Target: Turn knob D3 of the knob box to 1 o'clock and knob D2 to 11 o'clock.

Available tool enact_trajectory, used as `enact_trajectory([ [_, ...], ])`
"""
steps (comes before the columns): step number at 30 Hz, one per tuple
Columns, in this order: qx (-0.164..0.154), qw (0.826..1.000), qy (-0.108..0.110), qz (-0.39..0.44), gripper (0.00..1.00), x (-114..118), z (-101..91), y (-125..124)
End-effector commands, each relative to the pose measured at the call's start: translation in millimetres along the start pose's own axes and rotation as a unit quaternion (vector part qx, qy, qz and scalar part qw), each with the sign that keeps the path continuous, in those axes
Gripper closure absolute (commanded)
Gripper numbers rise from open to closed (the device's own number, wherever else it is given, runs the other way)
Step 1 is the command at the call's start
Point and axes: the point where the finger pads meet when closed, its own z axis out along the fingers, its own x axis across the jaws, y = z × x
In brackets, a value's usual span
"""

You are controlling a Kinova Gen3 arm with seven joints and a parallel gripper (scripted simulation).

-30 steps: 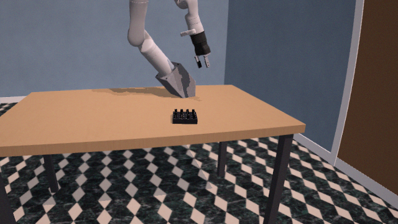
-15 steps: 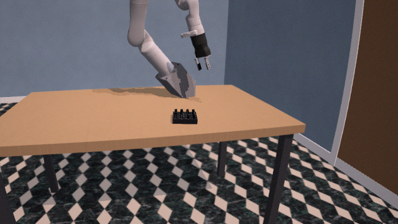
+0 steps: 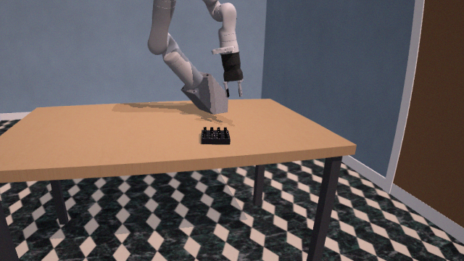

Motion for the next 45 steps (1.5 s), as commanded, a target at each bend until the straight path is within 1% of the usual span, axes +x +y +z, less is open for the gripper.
enact_trajectory([
  [1, 0.005, 0.999, 0.030, -0.016, 0.00, 8, 22.3, -24],
  [4, 0.014, 0.997, 0.048, -0.054, 0.00, 14, 36.0, -45],
  [6, 0.014, 0.997, 0.048, -0.054, 0.00, 14, 36.0, -45],
  [12, 0.023, 0.991, 0.077, -0.111, 0.00, 25, 56.4, -75],
  [17, 0.025, 0.987, 0.088, -0.133, 0.00, 30, 64.3, -87],
  [45, 0.025, 0.986, 0.090, -0.137, 0.00, 31, 65.7, -89],
])
